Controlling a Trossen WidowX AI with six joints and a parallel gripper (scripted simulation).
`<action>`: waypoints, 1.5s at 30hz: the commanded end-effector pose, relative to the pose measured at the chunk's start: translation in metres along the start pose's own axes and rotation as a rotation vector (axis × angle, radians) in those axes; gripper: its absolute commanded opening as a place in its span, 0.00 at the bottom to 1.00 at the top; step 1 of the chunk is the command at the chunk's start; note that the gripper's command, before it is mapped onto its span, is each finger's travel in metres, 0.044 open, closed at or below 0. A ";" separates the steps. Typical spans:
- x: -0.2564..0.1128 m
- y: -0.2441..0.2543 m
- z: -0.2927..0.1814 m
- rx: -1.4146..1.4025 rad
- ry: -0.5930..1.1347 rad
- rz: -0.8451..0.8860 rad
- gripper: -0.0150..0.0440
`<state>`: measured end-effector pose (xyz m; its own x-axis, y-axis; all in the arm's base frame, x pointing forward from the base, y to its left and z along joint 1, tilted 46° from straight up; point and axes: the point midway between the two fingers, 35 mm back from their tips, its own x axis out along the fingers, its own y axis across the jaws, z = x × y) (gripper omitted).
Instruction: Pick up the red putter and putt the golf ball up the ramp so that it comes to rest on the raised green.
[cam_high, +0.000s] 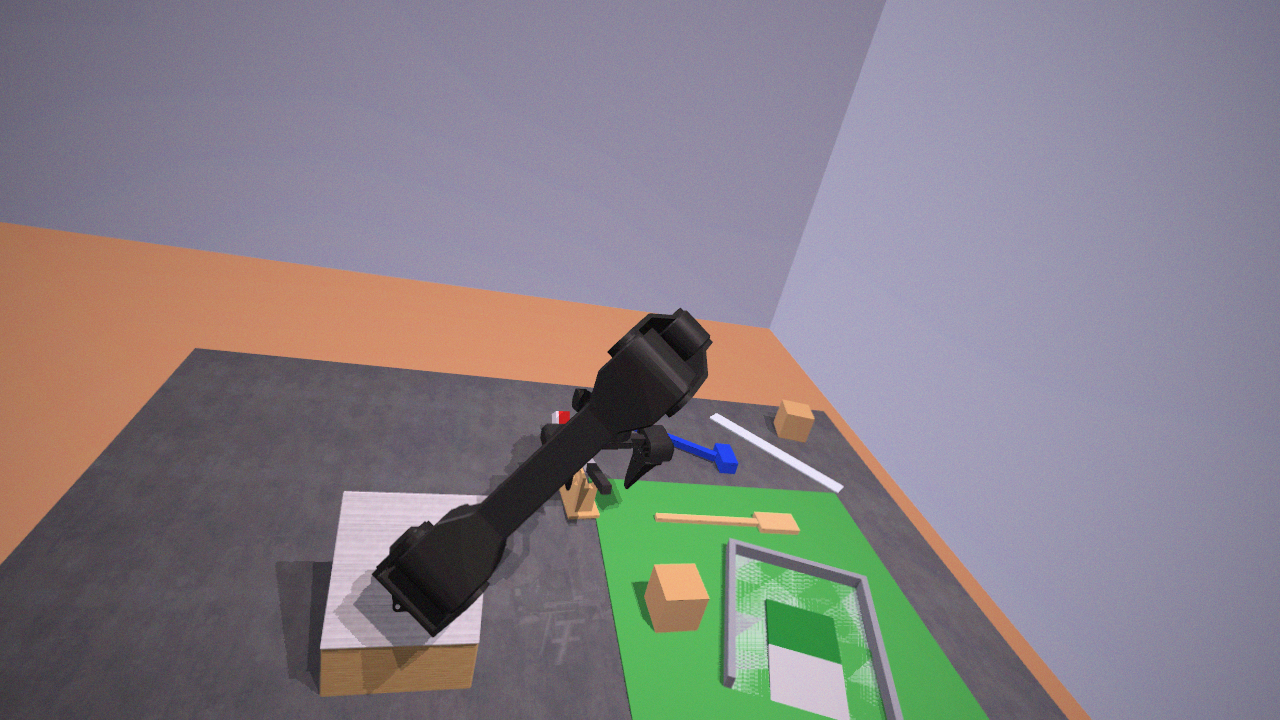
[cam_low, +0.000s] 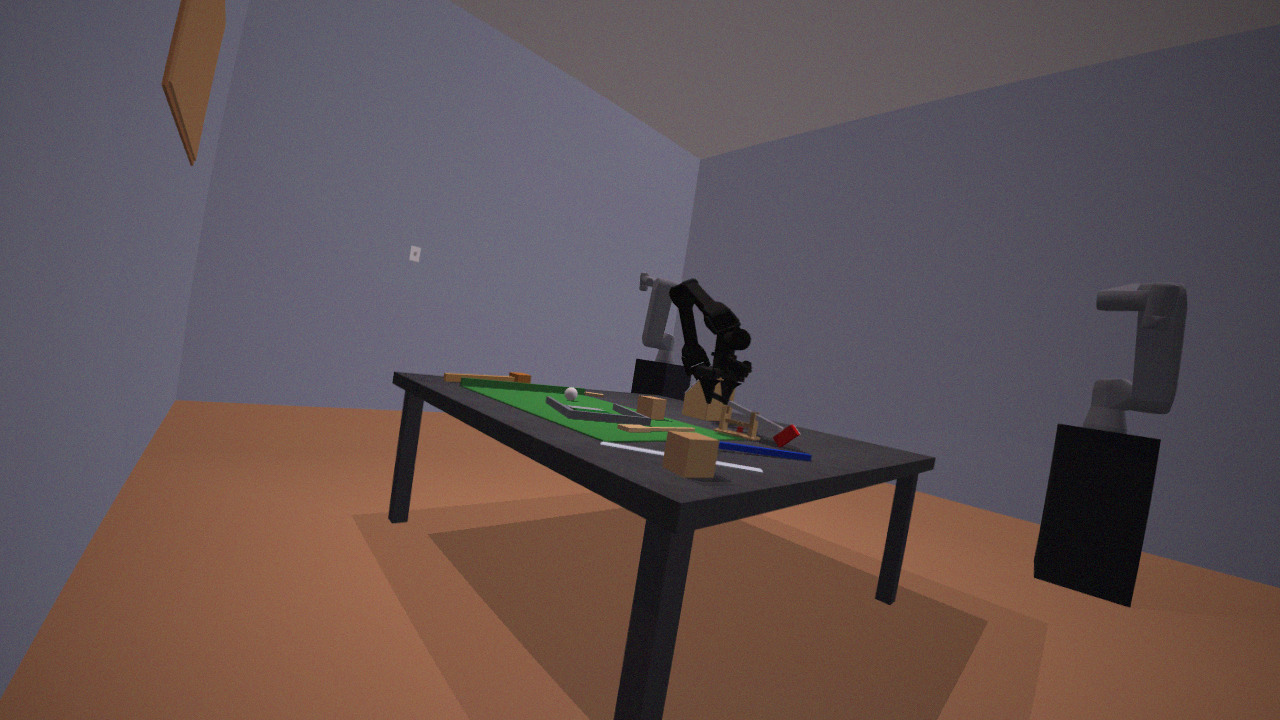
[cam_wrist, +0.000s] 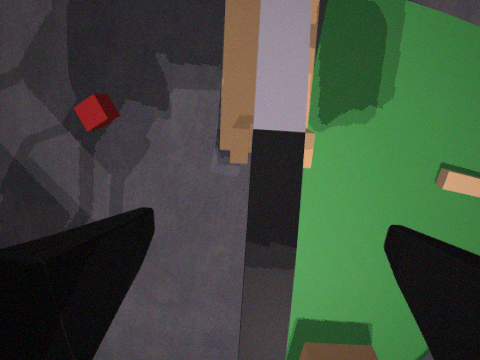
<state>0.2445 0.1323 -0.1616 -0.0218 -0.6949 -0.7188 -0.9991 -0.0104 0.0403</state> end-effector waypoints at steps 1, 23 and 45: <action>0.011 0.002 -0.001 -0.008 0.010 0.005 1.00; 0.011 0.001 -0.001 -0.001 0.004 0.003 0.38; -0.065 -0.001 0.003 -0.003 -0.001 0.004 0.25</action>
<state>0.2452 0.1599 -0.1360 -0.0312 -0.7073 -0.7062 -0.9983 -0.0127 0.0568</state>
